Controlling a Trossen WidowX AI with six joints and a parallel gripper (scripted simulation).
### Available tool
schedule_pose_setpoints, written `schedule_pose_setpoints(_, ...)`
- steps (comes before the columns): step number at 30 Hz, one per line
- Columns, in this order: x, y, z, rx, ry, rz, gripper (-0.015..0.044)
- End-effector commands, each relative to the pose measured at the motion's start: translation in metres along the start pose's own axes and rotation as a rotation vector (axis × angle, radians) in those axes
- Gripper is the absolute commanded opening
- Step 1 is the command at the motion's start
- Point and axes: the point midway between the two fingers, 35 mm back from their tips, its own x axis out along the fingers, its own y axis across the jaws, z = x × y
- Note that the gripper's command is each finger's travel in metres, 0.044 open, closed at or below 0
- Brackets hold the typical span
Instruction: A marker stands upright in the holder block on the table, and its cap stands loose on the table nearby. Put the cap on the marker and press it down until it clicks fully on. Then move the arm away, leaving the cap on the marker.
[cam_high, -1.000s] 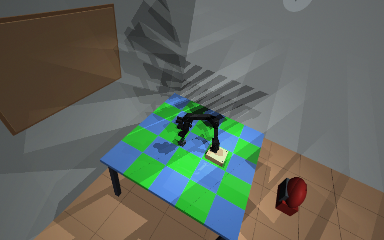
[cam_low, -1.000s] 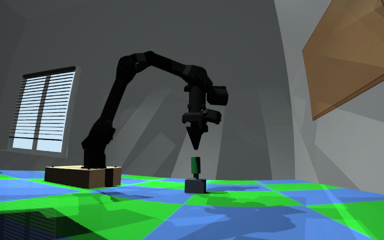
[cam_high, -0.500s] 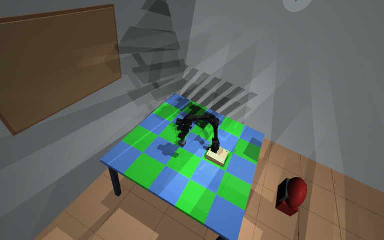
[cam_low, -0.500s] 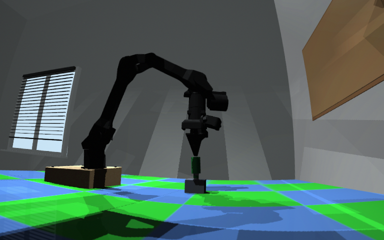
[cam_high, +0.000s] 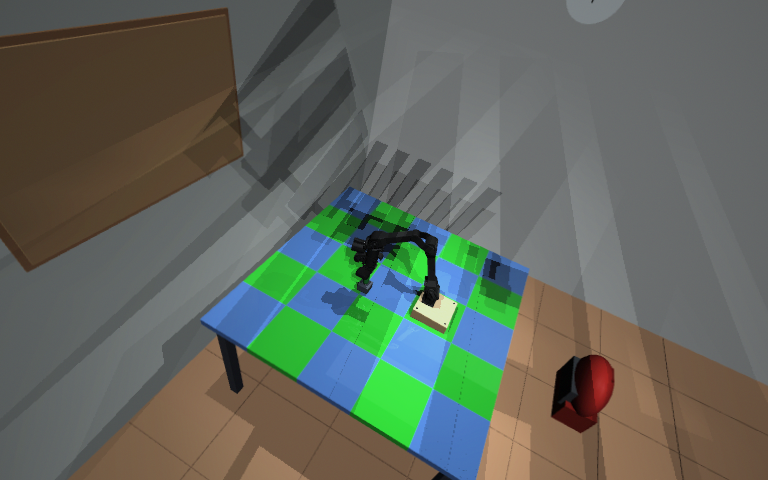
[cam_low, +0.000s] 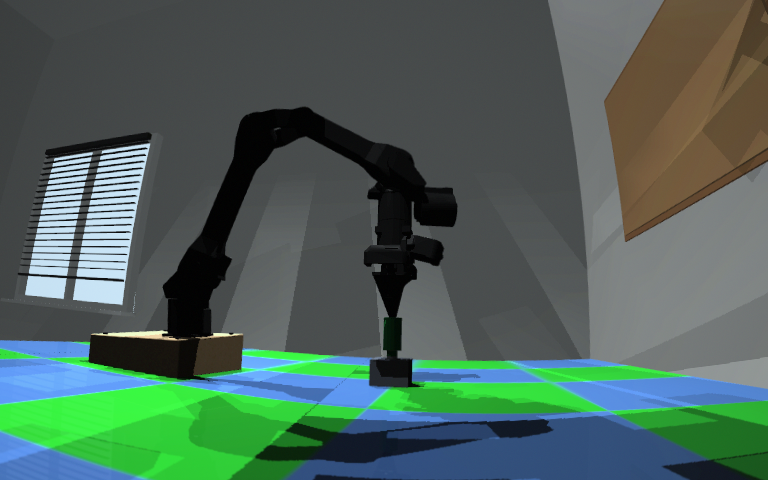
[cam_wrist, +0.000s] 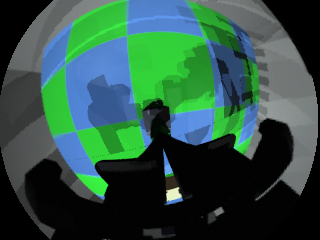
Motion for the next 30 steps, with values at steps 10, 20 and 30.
schedule_pose_setpoints(10,-0.090,0.000,0.001,0.000,0.000,0.000,0.0000)
schedule_pose_setpoints(20,-0.090,0.000,0.001,0.000,0.000,0.000,0.0210)
schedule_pose_setpoints(30,-0.090,0.000,0.001,0.000,0.000,0.000,0.0440)
